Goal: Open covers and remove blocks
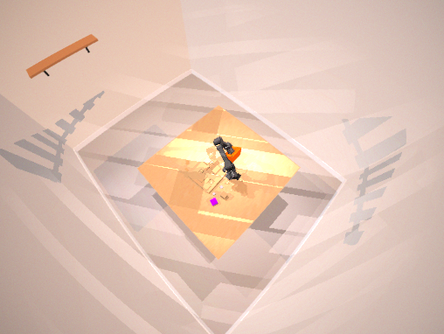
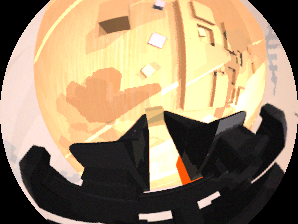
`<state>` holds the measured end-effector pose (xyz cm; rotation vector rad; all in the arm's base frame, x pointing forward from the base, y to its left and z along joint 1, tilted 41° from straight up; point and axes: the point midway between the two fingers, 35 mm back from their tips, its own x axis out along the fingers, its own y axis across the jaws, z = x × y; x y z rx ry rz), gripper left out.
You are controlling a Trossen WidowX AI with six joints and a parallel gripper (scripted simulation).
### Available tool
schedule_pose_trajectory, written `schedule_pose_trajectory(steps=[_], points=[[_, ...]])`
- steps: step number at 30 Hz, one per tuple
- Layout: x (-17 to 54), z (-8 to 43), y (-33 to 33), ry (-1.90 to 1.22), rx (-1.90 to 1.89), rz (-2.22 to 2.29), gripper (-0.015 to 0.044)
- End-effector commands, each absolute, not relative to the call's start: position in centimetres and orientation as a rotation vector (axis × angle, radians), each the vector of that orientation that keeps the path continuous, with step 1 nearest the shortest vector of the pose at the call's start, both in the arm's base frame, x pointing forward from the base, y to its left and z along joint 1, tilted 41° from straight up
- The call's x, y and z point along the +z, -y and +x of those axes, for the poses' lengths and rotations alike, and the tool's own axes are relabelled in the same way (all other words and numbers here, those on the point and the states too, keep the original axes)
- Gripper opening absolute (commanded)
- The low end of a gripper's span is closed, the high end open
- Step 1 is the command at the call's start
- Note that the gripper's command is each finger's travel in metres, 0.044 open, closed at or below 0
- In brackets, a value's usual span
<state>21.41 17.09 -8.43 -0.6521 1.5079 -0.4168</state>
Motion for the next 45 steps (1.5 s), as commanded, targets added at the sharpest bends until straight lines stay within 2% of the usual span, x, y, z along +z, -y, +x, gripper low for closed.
schedule_pose_trajectory(steps=[1,45], points=[[-9.2,21.4,-16.4,-1.512,-0.421,-0.666,0.0080],[-14.7,21.6,-11.7,-1.510,-0.423,-0.667,0.0080]])
